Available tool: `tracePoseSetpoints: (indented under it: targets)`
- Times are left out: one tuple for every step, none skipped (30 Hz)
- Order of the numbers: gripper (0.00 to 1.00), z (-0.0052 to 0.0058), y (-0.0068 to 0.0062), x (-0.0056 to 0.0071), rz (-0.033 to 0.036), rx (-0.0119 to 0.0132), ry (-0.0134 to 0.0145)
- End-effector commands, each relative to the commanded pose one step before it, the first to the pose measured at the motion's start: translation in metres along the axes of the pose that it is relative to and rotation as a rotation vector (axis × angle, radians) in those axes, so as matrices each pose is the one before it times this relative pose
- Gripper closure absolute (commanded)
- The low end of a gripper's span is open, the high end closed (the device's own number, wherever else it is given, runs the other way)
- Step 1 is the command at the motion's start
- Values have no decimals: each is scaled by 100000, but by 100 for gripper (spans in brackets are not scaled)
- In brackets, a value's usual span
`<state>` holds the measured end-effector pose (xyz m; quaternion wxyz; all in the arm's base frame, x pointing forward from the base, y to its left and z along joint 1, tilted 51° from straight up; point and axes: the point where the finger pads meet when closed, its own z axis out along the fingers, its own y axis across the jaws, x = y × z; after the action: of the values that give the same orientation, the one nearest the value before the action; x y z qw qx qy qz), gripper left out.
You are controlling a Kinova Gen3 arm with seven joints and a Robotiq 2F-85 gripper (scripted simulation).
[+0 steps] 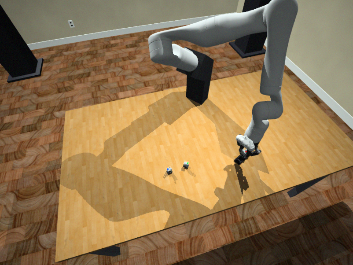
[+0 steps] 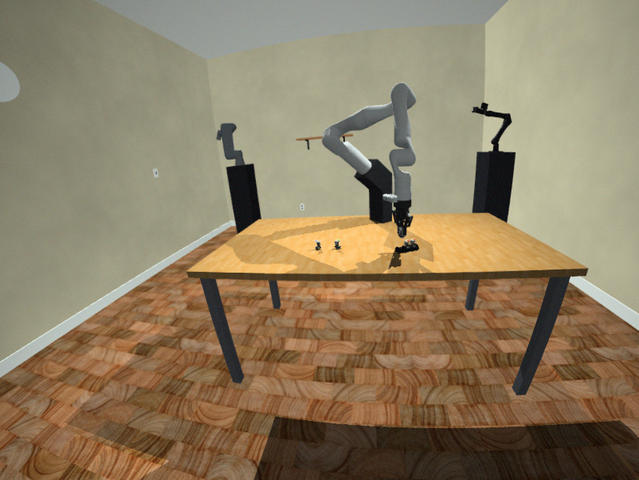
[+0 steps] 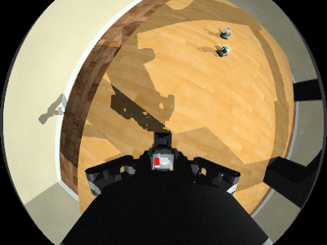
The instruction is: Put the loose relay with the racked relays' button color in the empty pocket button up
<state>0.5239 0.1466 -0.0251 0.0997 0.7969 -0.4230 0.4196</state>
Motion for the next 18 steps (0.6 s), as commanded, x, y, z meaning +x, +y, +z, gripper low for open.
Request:
tracePoseSetpoints:
  targets:
    - [100, 595, 83, 137, 169, -347, 125]
    - [100, 185, -2, 0, 0, 0, 0]
    - [100, 187, -2, 0, 0, 0, 0]
    - [100, 186, -1, 0, -1, -1, -1]
    - [100, 186, -2, 0, 1, 1, 1]
    - [100, 183, -1, 0, 0, 0, 0]
    - [100, 178, -1, 0, -1, 0, 0]
    - [100, 0, 0, 0, 0, 0, 0]
    - [100, 0, 0, 0, 0, 0, 0]
    - [100, 173, -2, 0, 1, 0, 1]
    - [100, 166, -1, 0, 0, 0, 0]
    - [100, 157, -1, 0, -1, 0, 0]
    - [100, 146, -2, 0, 1, 0, 1]
    - [100, 135, -1, 0, 0, 0, 0]
    - [100, 124, -1, 0, -1, 0, 0]
    - [100, 111, -1, 0, 0, 0, 0]
    - [100, 98, -1, 0, 1, 0, 0]
    - [100, 85, -1, 0, 0, 0, 0]
